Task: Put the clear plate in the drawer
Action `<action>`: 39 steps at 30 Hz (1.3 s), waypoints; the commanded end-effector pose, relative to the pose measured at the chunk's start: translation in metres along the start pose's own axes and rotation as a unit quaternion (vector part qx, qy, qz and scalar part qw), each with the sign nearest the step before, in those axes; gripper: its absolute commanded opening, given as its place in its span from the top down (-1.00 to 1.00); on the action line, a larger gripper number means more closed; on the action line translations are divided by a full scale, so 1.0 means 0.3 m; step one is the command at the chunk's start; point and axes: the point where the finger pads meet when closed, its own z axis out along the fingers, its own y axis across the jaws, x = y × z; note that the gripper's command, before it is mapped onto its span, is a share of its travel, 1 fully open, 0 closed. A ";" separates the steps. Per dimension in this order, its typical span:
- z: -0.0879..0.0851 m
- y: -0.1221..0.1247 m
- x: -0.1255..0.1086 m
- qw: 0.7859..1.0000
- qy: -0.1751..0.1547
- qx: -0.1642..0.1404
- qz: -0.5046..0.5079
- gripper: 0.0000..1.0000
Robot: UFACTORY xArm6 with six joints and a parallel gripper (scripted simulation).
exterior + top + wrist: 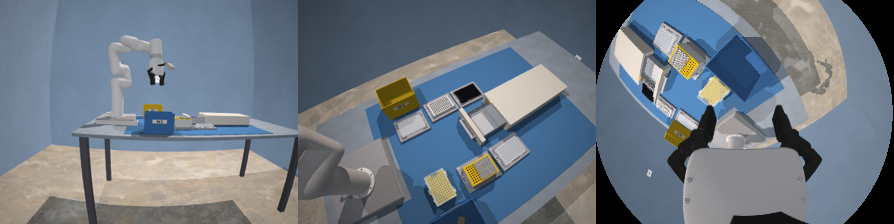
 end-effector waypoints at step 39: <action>0.026 -0.292 0.010 0.994 -0.010 0.007 -0.108 -1.00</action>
